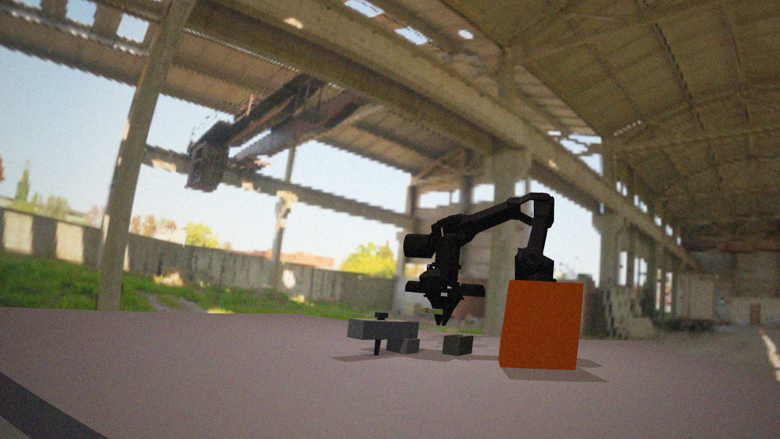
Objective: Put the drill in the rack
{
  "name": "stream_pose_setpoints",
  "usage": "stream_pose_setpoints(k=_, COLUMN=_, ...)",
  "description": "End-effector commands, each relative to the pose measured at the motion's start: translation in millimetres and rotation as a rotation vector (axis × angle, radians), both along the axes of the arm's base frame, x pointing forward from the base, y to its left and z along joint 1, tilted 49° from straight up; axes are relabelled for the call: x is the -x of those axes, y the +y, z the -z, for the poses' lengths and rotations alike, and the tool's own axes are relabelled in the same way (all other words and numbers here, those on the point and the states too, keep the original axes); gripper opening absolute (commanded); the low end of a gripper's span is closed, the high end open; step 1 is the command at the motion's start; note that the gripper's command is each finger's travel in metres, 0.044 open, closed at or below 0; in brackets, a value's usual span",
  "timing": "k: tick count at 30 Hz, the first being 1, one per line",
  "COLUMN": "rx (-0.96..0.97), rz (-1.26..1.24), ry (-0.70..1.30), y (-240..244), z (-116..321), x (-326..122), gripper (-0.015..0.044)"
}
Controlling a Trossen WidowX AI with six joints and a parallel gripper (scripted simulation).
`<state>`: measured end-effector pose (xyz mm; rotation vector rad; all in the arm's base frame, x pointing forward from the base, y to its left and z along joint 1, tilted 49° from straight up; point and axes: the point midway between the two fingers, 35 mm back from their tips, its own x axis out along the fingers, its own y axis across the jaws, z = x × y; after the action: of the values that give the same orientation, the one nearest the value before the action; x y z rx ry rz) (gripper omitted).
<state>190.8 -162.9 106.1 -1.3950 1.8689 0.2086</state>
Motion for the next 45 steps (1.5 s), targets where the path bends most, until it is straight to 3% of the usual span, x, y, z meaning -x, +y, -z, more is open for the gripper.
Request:
stream_pose_setpoints(k=1, rx=0.006, rz=0.003, ry=-0.006, y=-1, z=-3, x=-1, gripper=0.0000)
stream_pose_setpoints(k=45, rx=0.005, rz=0.003, ry=-0.004, y=12, z=4, x=50, gripper=0.0000)
